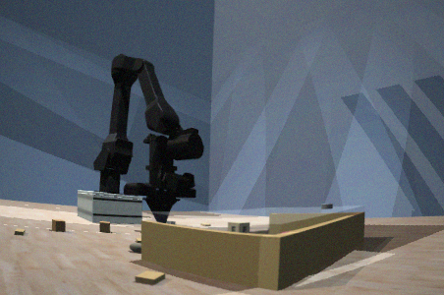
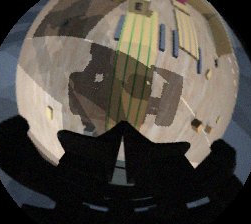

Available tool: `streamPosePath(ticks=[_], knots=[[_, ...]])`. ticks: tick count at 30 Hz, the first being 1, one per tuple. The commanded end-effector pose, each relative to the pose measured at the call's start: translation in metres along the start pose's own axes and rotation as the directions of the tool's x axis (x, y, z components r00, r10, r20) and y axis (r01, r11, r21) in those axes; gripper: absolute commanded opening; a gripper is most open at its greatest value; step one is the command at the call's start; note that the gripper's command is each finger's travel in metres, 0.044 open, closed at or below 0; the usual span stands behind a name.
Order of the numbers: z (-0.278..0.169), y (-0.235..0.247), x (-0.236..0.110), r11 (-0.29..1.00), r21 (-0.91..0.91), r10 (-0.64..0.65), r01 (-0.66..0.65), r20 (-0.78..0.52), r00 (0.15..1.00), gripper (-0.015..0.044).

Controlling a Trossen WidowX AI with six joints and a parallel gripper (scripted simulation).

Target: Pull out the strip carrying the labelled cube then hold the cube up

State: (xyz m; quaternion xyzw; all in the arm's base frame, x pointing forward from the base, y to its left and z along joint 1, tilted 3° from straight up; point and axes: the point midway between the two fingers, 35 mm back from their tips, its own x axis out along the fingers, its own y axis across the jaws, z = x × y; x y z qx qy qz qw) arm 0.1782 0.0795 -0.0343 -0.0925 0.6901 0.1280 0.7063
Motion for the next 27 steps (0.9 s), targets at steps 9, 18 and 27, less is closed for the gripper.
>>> streamPosePath(ticks=[9, 18, 27], knots=[[-0.011, -0.001, 0.004, 1.000, 0.005, -0.002, 0.002, -0.033, 0.999, 0.0000], [0.003, 0.000, -0.042, 1.000, 0.005, -0.002, 0.002, -0.031, 1.000, 0.0000], [0.033, 0.000, -0.041, 0.986, 0.169, -0.002, 0.007, -0.029, 1.000, 0.0210]])
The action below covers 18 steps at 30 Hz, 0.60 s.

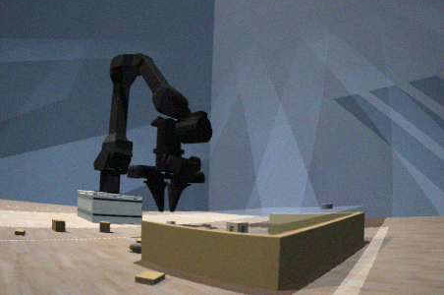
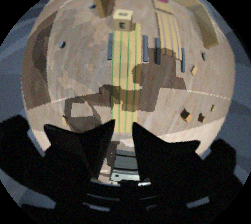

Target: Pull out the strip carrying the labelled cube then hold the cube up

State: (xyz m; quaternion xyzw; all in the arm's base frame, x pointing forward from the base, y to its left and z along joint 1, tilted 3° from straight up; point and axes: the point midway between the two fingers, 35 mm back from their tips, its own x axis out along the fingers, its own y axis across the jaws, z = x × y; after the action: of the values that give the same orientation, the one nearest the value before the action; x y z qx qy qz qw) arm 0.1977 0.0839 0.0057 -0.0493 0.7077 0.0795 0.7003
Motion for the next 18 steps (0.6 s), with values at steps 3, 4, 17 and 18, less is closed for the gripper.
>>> streamPosePath(ticks=[3, 4, 17, 18], knots=[[0.022, 0.003, -0.003, 0.999, 0.039, 0.000, -0.001, 0.003, 1.000, 0.0289], [0.025, 0.003, -0.003, 0.999, 0.039, 0.000, -0.001, 0.004, 1.000, 0.0315], [0.069, 0.009, -0.009, 0.999, 0.038, 0.001, -0.001, 0.007, 1.000, 0.0440], [0.072, 0.009, -0.009, 0.999, 0.038, 0.001, -0.001, 0.007, 1.000, 0.0440]])
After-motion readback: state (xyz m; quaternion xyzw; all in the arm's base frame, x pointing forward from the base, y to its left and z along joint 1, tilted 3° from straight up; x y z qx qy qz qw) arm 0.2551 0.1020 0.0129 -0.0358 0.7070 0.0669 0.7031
